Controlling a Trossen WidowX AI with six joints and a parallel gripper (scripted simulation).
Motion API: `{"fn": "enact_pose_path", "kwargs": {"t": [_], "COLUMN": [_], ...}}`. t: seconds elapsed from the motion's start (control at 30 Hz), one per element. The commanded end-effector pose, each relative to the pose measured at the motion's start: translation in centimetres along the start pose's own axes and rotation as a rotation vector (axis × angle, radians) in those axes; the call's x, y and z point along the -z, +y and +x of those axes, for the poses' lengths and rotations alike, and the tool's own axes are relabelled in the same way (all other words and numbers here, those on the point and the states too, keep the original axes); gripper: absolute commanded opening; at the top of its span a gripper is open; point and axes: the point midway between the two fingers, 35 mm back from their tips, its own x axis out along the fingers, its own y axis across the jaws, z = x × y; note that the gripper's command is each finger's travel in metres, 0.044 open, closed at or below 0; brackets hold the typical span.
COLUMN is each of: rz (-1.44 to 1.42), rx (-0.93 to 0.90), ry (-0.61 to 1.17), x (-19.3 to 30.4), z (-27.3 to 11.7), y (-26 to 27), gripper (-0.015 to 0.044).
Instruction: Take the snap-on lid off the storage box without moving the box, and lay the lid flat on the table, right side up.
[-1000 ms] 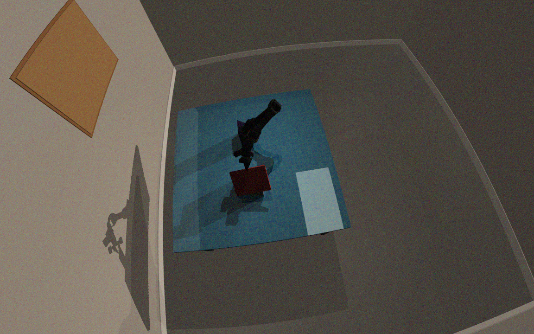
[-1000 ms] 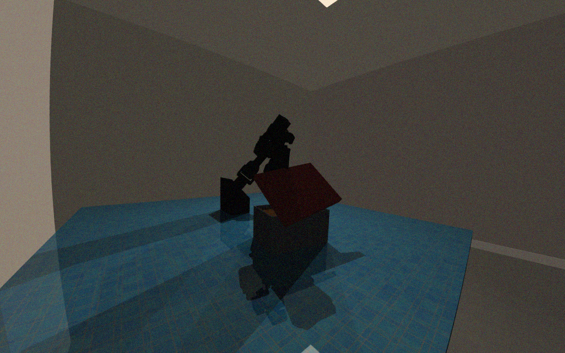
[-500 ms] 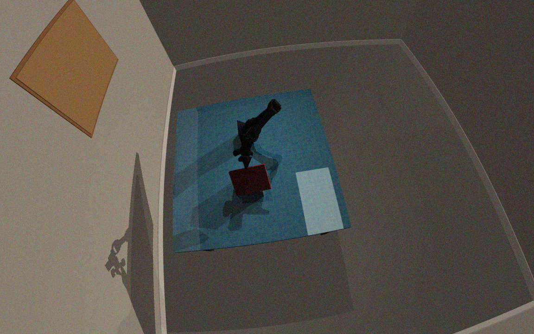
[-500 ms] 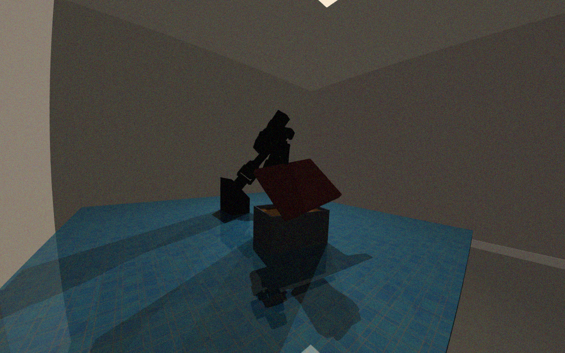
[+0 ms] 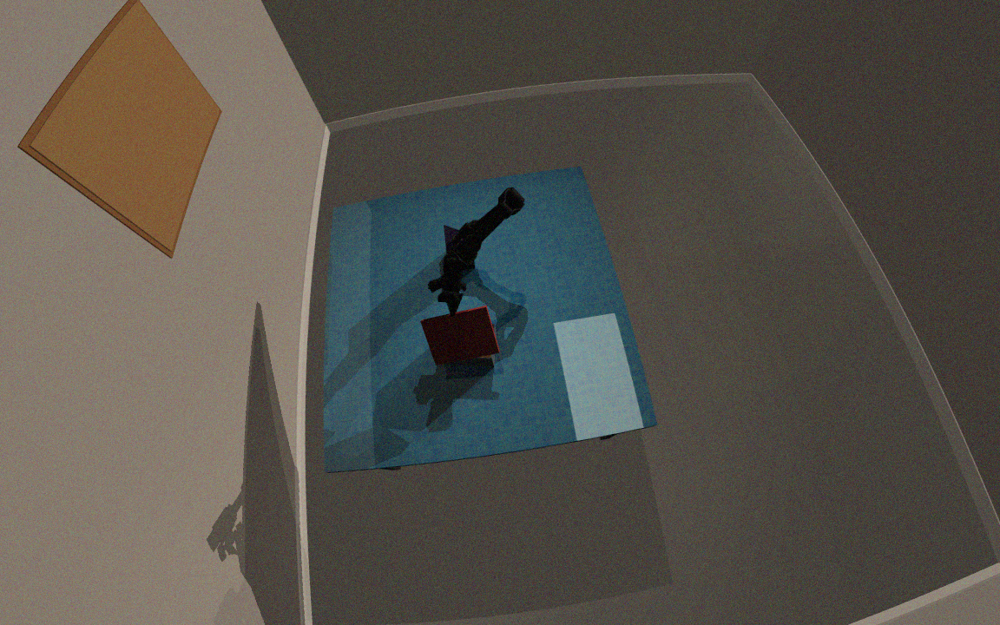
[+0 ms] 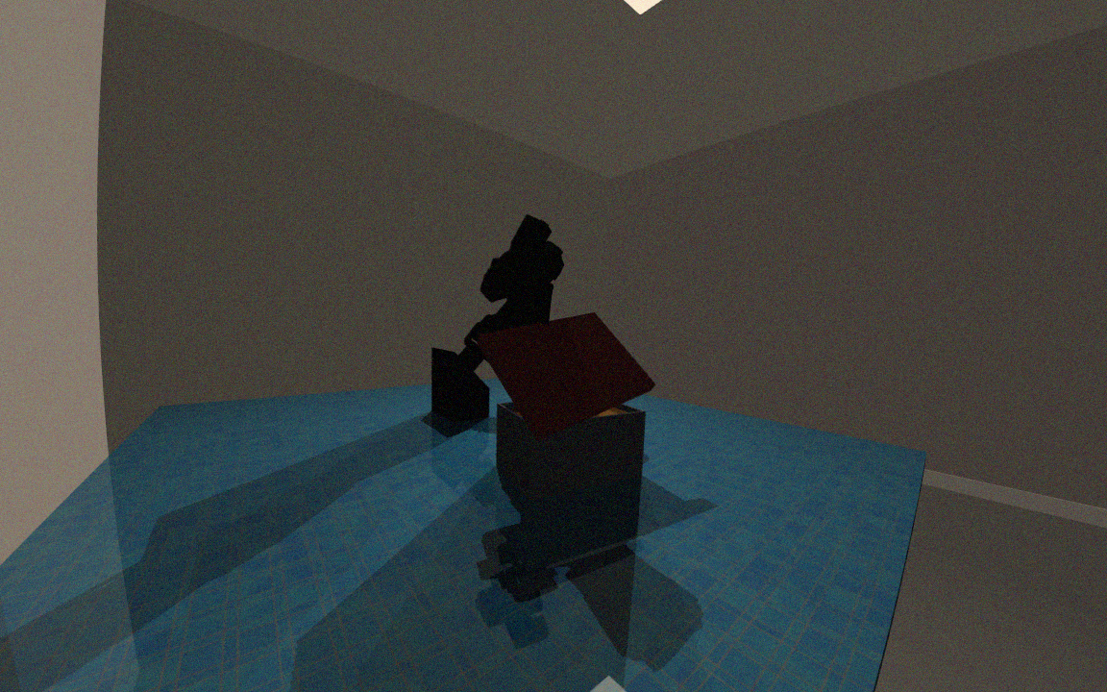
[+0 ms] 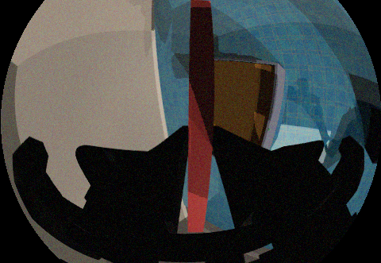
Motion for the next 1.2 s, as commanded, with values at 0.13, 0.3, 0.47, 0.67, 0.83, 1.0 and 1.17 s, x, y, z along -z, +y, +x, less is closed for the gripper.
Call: {"fn": "enact_pose_path", "kwargs": {"t": [0.13, 0.3, 0.47, 0.67, 0.83, 1.0, 1.17], "rz": [-0.007, -0.008, -0.008, -0.009, -0.009, -0.009, -0.01], "rx": [-0.005, -0.005, -0.005, -0.005, -0.006, -0.006, -0.006], "ry": [0.002, 0.002, 0.002, 0.001, 0.001, 0.0, 0.0], "x": [-1.7, -2.7, -3.7, -4.9, -5.9, -6.9, -7.9], "z": [-0.2, -0.2, -0.3, -0.3, -0.4, -0.4, -0.5], "y": [0.0, 0.0, 0.0, -0.1, -0.1, -0.1, -0.1], "gripper": [0.0, 0.0, 0.0, 0.0, 0.0, 0.0, 0.0]}}
